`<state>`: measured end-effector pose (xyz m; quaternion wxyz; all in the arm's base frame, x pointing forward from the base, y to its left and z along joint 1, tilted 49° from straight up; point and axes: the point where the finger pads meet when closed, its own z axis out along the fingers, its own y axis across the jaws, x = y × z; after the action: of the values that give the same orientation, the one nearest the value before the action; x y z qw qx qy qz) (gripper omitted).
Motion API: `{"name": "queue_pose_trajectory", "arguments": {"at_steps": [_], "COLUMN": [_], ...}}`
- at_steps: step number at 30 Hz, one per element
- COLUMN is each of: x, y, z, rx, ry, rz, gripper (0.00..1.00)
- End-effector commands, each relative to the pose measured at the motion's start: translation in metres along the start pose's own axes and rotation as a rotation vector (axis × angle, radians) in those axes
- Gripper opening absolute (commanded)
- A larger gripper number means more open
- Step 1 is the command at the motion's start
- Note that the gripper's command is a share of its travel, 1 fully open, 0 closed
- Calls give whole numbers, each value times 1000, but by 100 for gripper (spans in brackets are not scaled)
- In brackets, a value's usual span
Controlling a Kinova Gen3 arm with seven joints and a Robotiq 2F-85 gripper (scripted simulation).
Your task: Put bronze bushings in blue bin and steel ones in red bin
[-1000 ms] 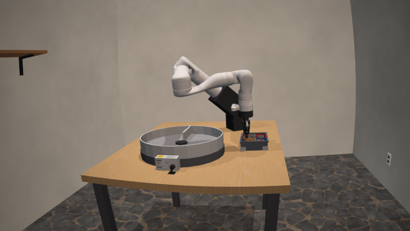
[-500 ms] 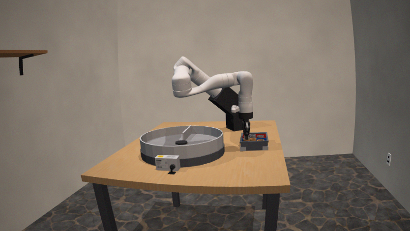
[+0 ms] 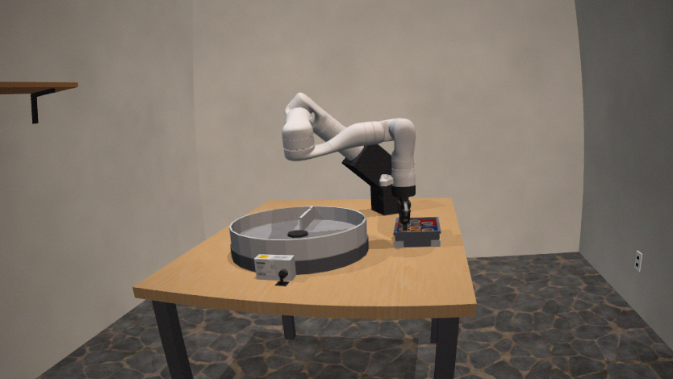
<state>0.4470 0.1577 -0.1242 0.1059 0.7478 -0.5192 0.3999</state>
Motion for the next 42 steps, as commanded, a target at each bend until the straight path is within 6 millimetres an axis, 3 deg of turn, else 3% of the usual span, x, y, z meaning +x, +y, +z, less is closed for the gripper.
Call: {"name": "queue_pose_trajectory", "arguments": {"at_steps": [1, 24, 25, 42], "x": [0, 0, 0, 0], "y": [-1, -1, 0, 0], "z": [2, 2, 0, 0], "rx": [6, 6, 0, 0], "ry": [-3, -3, 0, 0], "rz": [-4, -4, 1, 1], "gripper": [0, 0, 19, 19]}}
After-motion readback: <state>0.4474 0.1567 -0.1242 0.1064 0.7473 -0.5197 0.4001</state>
